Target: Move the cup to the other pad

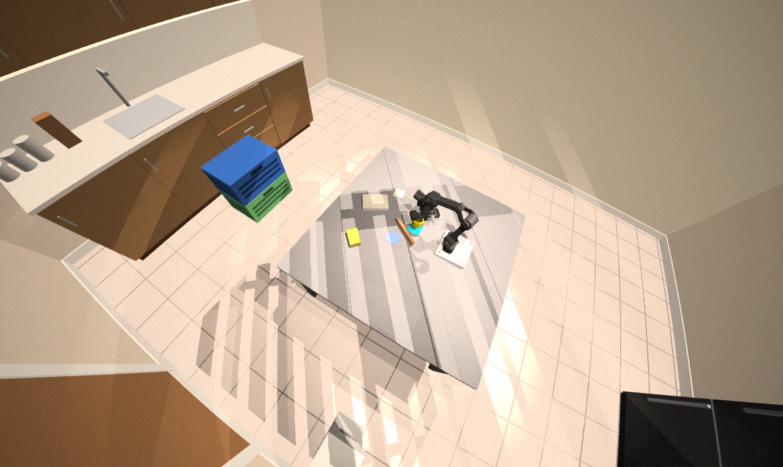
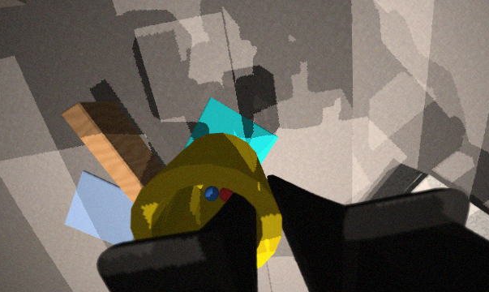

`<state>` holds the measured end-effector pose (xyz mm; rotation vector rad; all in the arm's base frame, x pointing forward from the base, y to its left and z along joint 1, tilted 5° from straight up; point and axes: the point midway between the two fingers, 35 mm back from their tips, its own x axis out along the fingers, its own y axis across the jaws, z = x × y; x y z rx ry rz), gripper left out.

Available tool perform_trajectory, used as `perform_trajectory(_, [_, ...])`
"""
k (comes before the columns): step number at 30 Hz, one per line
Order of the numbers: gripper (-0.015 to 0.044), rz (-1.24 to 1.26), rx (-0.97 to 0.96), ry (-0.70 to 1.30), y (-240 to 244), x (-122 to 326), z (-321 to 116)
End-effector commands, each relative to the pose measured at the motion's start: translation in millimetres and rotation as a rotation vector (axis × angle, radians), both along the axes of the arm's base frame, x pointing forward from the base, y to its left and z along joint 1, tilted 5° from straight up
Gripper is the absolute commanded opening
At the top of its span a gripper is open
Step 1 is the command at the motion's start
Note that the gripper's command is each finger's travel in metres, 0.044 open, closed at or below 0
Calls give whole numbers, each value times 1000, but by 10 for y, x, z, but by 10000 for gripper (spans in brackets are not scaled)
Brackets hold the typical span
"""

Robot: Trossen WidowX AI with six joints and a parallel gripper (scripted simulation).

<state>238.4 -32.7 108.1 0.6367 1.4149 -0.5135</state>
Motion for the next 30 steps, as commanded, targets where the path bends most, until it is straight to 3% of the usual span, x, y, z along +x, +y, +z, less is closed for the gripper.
perform_trajectory(1, [0, 3, 6, 7, 11, -12, -74])
perform_trajectory(30, [0, 3, 6, 7, 23, -6, -430])
